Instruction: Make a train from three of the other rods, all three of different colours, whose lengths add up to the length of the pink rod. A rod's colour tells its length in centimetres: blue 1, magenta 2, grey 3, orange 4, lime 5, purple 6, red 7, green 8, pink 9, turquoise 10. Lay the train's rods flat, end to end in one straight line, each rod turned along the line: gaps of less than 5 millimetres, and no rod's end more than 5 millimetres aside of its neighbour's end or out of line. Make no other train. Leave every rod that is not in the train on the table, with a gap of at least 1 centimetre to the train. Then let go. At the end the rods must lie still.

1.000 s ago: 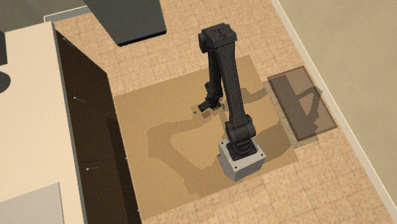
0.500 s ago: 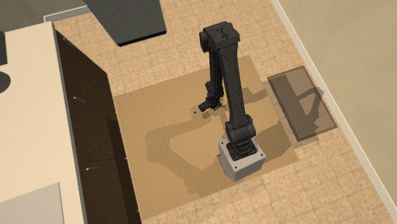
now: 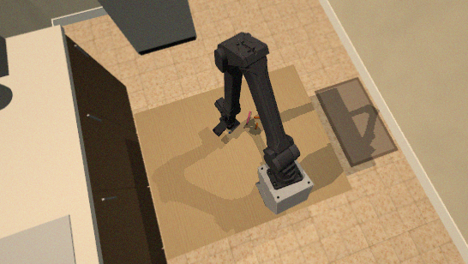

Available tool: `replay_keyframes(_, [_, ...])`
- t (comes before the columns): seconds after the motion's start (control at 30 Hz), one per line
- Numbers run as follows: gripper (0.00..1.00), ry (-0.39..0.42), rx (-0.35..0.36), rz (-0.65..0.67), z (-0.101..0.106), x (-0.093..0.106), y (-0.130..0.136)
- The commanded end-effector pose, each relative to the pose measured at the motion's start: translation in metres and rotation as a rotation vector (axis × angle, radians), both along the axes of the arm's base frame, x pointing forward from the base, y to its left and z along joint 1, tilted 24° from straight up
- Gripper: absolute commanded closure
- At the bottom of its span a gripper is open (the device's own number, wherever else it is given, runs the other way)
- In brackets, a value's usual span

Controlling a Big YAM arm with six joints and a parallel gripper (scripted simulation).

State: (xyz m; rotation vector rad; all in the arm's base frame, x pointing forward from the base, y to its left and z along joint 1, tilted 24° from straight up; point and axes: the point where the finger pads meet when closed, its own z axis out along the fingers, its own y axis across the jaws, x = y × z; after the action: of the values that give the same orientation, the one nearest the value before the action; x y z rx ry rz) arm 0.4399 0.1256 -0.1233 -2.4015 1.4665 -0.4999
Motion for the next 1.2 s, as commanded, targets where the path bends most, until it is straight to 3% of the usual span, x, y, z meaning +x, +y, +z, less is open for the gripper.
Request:
replay_keyframes(0.0, [0.96,0.052,-0.011,-0.064,-0.012,-0.014,-0.025])
replay_keyframes(0.2, [0.96,0.012,0.003,-0.038,0.0,-0.002,-0.01])
replay_keyframes(0.33, [0.96,0.029,-0.003,-0.041,-0.009,-0.006,-0.014])
replay_keyframes(0.6, [0.96,0.016,0.0,-0.044,-0.017,0.004,-0.016])
replay_keyframes(1.1, [0.96,0.017,-0.005,-0.042,-0.073,0.03,-0.019])
replay_keyframes(1.17, [0.96,0.017,-0.005,-0.042,-0.073,0.03,-0.019])
